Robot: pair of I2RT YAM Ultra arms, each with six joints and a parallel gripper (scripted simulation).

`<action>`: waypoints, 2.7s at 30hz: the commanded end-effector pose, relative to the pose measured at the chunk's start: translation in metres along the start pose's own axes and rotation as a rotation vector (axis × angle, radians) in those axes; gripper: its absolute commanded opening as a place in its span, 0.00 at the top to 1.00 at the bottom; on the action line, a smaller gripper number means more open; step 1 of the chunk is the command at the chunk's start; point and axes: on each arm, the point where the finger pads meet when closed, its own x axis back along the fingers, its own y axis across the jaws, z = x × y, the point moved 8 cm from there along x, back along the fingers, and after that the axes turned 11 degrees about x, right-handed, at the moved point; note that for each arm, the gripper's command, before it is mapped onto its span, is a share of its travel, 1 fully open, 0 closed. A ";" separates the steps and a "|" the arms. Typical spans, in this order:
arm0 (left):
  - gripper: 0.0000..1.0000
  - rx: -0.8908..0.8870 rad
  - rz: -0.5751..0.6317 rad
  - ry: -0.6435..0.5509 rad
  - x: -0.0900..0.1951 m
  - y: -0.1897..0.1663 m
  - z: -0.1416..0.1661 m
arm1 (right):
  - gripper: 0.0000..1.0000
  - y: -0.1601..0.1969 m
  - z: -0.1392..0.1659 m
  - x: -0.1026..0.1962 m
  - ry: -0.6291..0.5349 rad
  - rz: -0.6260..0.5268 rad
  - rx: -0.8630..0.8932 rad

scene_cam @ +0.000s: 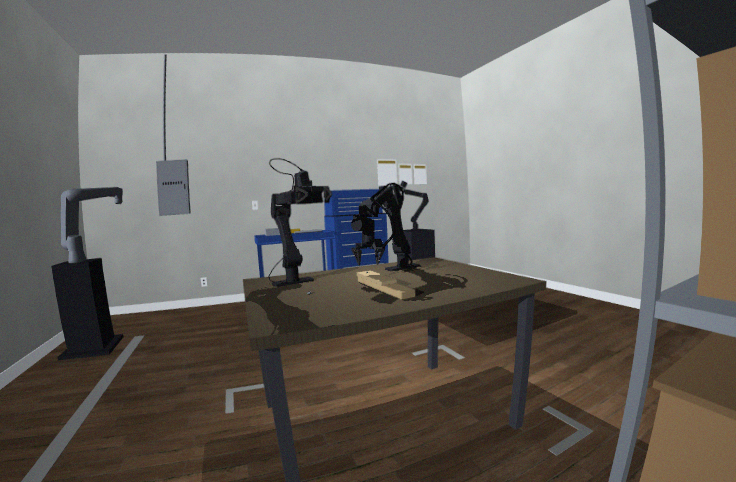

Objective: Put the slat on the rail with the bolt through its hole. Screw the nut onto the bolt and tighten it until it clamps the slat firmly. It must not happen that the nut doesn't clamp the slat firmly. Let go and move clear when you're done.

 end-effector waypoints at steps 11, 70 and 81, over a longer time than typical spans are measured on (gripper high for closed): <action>0.00 -0.016 0.286 -0.209 0.050 0.020 -0.077 | 0.00 -0.001 -0.006 0.001 -0.019 -0.005 -0.005; 0.00 -0.043 0.273 -1.457 0.248 0.251 -0.186 | 0.00 -0.001 -0.006 0.001 -0.019 -0.005 -0.005; 0.00 -0.046 0.211 -1.544 0.261 0.268 -0.179 | 0.00 -0.001 -0.006 0.001 -0.019 -0.005 -0.005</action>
